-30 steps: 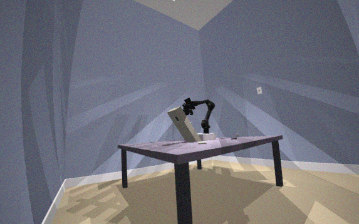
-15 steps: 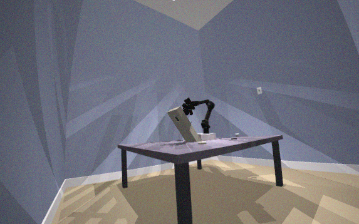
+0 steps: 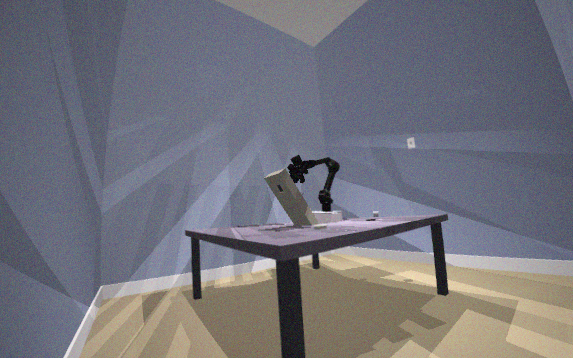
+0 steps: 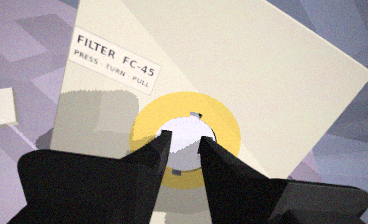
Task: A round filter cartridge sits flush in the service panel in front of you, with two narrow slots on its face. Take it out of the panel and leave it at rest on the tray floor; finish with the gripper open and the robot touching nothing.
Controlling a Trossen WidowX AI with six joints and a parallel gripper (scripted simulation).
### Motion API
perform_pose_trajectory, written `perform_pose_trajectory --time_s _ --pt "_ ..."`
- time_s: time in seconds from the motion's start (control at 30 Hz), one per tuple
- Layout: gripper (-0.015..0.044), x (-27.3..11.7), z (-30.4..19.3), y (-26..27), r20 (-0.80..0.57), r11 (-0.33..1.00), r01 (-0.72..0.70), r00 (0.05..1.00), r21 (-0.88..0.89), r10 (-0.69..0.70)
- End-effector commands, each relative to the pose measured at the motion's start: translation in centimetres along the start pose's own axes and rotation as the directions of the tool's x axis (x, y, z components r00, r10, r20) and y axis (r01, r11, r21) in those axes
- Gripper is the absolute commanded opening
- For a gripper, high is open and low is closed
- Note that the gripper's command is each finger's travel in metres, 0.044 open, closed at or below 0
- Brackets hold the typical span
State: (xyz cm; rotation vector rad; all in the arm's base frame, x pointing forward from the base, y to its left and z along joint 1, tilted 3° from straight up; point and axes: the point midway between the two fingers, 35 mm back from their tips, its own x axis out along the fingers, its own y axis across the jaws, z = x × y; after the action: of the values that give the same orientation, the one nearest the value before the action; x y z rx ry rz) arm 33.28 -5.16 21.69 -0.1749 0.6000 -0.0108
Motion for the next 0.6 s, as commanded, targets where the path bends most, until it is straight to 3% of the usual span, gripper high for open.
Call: perform_pose_trajectory --time_s 0.0,0.57 --pt "0.0114 0.41 -0.13 0.01 -0.004 1.000 0.001 1.000 0.004 -0.001" --pt "0.0114 0.85 -0.12 0.01 -0.003 1.000 0.001 1.000 0.004 -0.001"
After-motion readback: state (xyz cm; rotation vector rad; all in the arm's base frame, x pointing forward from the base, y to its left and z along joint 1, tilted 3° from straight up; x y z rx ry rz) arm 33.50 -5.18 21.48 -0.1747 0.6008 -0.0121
